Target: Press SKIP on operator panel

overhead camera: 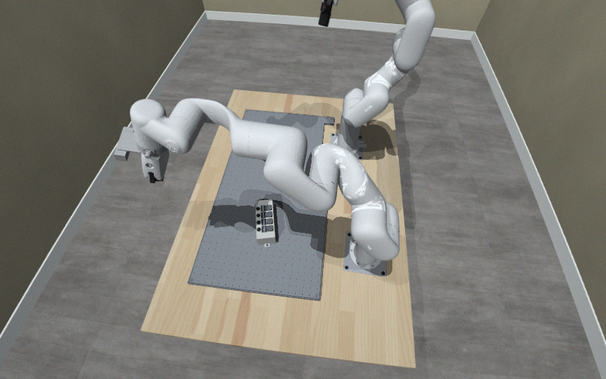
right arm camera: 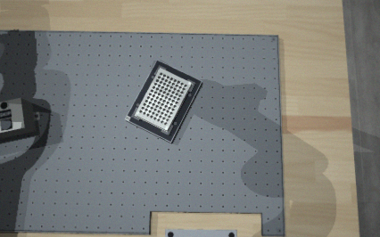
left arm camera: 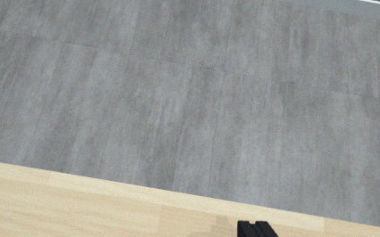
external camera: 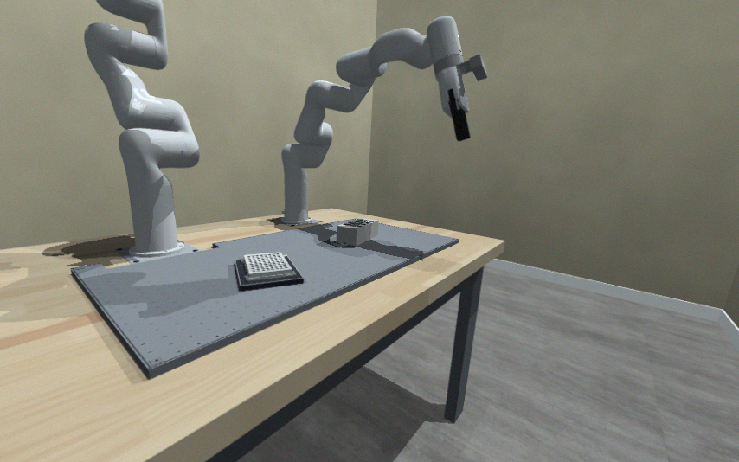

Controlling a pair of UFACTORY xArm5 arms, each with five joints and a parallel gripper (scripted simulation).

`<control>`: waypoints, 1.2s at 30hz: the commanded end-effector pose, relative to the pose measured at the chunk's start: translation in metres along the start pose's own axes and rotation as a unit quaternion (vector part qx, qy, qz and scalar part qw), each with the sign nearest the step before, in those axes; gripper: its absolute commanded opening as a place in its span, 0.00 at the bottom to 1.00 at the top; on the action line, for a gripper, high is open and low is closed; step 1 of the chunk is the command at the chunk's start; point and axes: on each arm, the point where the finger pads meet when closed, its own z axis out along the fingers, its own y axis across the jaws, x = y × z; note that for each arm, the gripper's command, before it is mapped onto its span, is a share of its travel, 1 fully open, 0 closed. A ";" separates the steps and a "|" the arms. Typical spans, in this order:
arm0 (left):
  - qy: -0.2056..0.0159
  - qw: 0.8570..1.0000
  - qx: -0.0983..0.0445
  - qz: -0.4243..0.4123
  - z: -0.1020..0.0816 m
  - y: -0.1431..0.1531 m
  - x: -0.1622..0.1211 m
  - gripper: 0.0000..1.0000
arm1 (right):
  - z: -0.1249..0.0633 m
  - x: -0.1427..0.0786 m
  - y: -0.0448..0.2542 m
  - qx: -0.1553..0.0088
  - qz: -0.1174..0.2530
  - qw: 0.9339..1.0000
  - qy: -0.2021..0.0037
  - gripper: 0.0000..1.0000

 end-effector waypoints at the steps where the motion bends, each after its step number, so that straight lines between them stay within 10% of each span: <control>1: -0.005 1.000 -0.001 -0.004 0.004 0.005 -0.018 0.00 | 0.000 0.000 0.000 0.000 0.000 1.000 0.001 1.00; 36: -0.067 0.998 0.008 -0.019 0.035 0.014 -0.130 0.00 | 0.000 0.000 0.000 0.000 0.000 1.000 0.001 1.00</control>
